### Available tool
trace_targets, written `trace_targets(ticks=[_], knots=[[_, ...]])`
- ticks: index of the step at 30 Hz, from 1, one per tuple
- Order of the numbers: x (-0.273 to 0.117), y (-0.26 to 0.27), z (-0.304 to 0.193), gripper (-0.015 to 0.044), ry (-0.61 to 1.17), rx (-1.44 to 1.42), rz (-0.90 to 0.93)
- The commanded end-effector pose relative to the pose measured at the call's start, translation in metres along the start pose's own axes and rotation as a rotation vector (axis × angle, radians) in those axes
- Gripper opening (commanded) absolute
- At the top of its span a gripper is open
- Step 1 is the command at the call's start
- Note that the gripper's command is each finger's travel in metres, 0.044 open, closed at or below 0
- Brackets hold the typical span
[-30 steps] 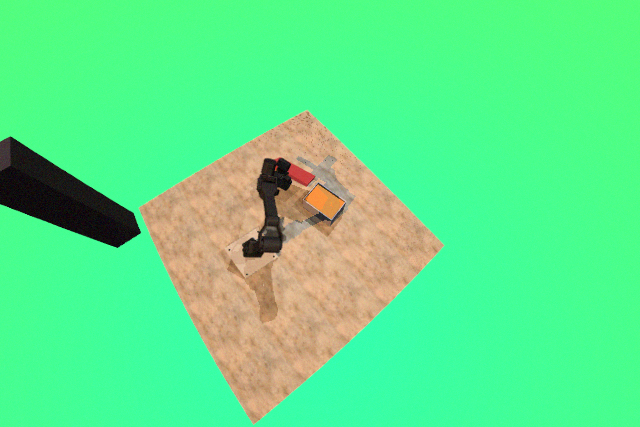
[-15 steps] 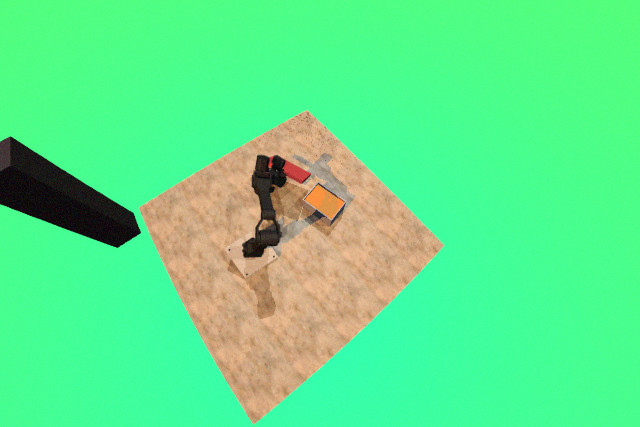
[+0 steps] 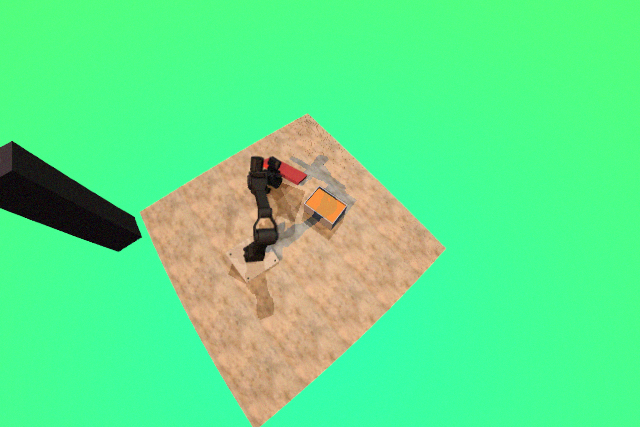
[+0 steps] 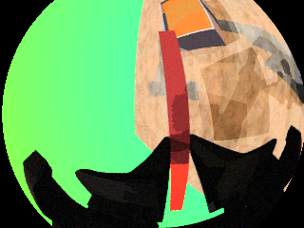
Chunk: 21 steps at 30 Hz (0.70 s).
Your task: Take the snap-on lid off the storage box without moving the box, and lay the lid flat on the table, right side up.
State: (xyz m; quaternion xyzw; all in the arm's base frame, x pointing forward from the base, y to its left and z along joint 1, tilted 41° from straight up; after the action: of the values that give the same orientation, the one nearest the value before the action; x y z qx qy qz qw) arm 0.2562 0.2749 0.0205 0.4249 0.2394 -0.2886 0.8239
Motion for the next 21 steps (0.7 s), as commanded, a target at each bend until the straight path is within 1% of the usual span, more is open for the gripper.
trace_targets(ticks=[1,21], knots=[[-0.004,0.002,-0.010,0.0000,0.001,0.012,0.016],[-0.007,-0.007,-0.049,0.0000,0.003,0.014,0.016]])
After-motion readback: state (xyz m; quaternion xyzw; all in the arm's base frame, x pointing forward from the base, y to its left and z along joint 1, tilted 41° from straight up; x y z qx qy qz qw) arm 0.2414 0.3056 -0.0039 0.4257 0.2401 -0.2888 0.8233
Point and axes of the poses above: the point midway between the two fingers, 35 mm back from their tips, its own x axis out along the fingers, its own y axis across the jaws, z = x × y, the point moved 7 cm from there along -x, back along the fingers, and after that the axes turned 10 degrees about x, right-handed, at the moved point
